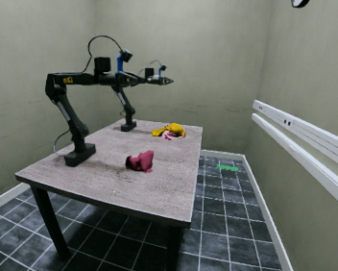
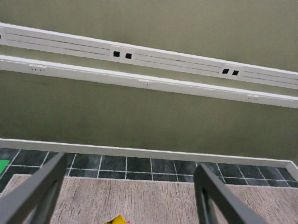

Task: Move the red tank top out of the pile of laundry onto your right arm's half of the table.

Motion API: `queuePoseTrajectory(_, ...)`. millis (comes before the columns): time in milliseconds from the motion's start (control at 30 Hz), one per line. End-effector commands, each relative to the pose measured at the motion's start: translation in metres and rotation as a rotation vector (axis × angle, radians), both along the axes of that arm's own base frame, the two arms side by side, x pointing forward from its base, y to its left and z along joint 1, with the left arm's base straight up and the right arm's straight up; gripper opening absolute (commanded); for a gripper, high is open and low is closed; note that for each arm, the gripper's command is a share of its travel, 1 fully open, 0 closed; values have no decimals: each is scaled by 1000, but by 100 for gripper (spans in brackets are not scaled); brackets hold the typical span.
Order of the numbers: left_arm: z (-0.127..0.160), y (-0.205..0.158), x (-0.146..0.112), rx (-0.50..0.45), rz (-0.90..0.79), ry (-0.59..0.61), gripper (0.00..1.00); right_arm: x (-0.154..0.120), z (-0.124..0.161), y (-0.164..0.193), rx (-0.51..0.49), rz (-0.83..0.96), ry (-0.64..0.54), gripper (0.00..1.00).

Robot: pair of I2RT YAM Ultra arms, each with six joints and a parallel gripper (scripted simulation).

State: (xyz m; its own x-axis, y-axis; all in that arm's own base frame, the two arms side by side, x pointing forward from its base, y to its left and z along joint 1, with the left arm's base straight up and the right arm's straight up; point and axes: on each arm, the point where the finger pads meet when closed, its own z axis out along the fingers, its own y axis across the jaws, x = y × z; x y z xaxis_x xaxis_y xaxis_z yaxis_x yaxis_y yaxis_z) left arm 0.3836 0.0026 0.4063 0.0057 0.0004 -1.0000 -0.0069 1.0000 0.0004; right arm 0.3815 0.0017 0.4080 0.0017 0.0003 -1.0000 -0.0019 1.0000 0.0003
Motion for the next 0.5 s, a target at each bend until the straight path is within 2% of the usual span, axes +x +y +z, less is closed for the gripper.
queuePoseTrajectory(0, 22, -3, -8, 1, -12, -41, 92, -6, 28, -1, 2, 2, -62, 92)
queuePoseTrajectory(467, 22, -3, -8, 1, -12, -41, 92, -7, 31, 0, 2, 4, -69, 92)
